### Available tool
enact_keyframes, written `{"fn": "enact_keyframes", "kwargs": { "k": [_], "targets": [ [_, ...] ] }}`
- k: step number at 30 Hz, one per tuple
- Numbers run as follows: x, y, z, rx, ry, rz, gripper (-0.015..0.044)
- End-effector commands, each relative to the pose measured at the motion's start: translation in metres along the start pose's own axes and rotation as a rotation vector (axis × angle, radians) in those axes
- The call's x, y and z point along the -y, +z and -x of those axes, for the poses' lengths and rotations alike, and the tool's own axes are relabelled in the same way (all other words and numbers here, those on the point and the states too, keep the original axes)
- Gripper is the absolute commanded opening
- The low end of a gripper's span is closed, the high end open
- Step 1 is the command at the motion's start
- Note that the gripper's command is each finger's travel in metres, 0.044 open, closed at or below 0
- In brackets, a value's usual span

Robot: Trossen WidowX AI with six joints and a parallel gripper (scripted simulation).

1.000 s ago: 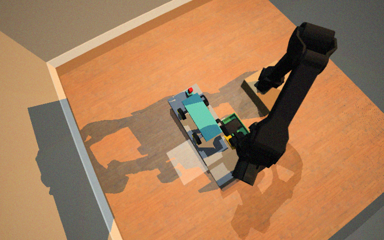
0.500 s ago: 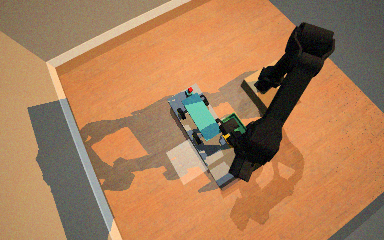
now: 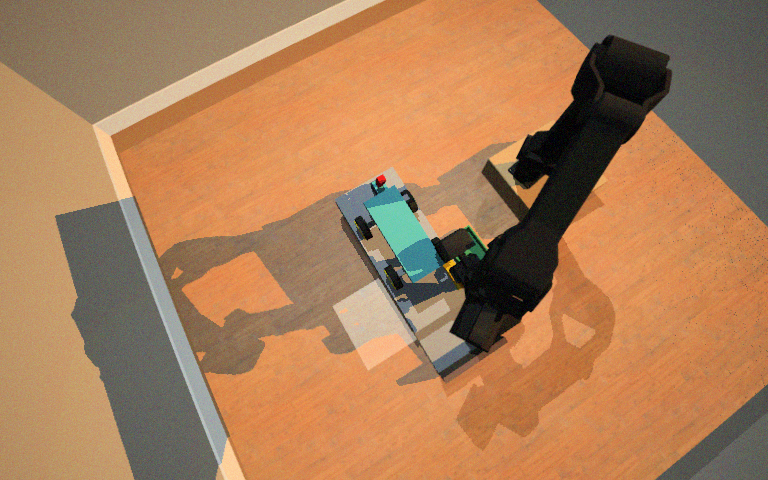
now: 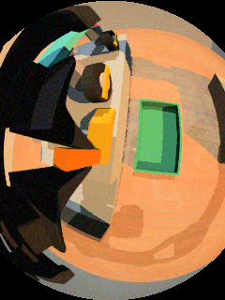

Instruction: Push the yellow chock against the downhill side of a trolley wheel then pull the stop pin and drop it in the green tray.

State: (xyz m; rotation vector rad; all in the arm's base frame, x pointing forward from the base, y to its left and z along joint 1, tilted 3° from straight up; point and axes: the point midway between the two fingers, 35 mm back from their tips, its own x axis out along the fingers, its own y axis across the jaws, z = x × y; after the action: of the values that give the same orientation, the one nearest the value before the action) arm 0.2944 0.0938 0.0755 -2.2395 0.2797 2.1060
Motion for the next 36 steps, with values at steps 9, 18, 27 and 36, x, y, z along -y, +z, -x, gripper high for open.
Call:
{"fn": "enact_keyframes", "kwargs": {
  "k": [9,18,27,36],
  "targets": [
    [-0.014,0.000,0.000,-0.006,0.004,0.004,0.0000],
    [-0.015,0.001,0.000,-0.002,-0.002,0.003,0.0000],
    [-0.015,0.001,0.000,-0.002,-0.002,0.003,0.0079],
    [-0.015,0.001,0.007,-0.003,0.000,0.004,0.0190]
  ]
}}
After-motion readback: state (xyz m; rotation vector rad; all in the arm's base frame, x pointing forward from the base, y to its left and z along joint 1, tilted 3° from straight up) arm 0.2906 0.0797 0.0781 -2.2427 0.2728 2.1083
